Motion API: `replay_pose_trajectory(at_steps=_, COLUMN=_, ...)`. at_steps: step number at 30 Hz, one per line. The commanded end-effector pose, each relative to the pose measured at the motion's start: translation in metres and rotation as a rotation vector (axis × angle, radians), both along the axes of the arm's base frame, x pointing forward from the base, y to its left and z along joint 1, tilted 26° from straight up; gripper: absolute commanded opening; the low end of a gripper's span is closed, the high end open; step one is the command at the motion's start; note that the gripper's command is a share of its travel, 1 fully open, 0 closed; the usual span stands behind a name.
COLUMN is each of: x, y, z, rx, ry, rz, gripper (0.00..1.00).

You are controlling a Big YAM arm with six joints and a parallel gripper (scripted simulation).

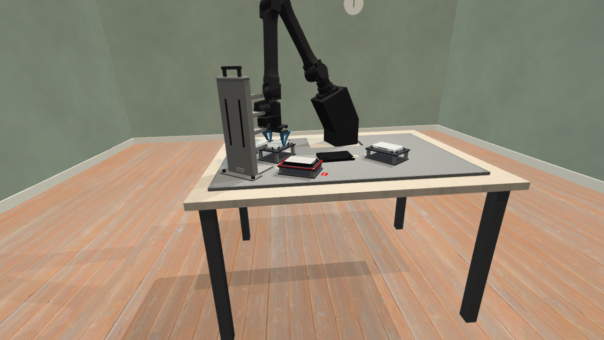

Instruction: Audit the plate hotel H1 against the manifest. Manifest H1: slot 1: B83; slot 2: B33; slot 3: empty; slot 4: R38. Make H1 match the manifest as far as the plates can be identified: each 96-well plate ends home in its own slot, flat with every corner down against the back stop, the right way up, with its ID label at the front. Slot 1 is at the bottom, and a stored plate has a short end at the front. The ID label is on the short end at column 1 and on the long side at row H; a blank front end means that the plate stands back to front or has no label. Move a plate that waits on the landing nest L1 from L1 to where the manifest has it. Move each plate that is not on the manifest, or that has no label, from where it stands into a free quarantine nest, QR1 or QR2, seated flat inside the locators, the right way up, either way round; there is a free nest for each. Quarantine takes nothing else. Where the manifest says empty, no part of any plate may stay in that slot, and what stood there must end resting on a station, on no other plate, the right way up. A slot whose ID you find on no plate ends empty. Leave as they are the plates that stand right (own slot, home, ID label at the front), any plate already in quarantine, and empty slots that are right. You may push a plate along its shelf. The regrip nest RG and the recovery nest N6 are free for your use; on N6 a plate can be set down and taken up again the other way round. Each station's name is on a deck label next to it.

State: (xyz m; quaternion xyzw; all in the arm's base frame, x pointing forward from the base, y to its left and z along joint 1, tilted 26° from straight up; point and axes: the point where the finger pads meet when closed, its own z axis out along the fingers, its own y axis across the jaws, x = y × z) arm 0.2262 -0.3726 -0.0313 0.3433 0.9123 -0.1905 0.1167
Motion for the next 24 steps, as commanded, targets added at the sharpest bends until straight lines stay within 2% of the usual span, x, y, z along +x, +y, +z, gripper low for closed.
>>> replay_pose_trajectory(at_steps=1, x=0.005, y=-0.006, z=0.006, rx=-0.02, ry=-0.016, rz=0.004, gripper=0.86)
replay_pose_trajectory(at_steps=11, x=0.003, y=-0.006, z=0.002, rx=-0.018, ry=-0.011, rz=0.008, gripper=0.86)
replay_pose_trajectory(at_steps=13, x=0.004, y=-0.005, z=0.014, rx=-0.032, ry=-0.022, rz=0.009, gripper=0.86)
replay_pose_trajectory(at_steps=24, x=0.004, y=0.007, z=0.019, rx=-0.011, ry=-0.013, rz=0.004, gripper=0.86)
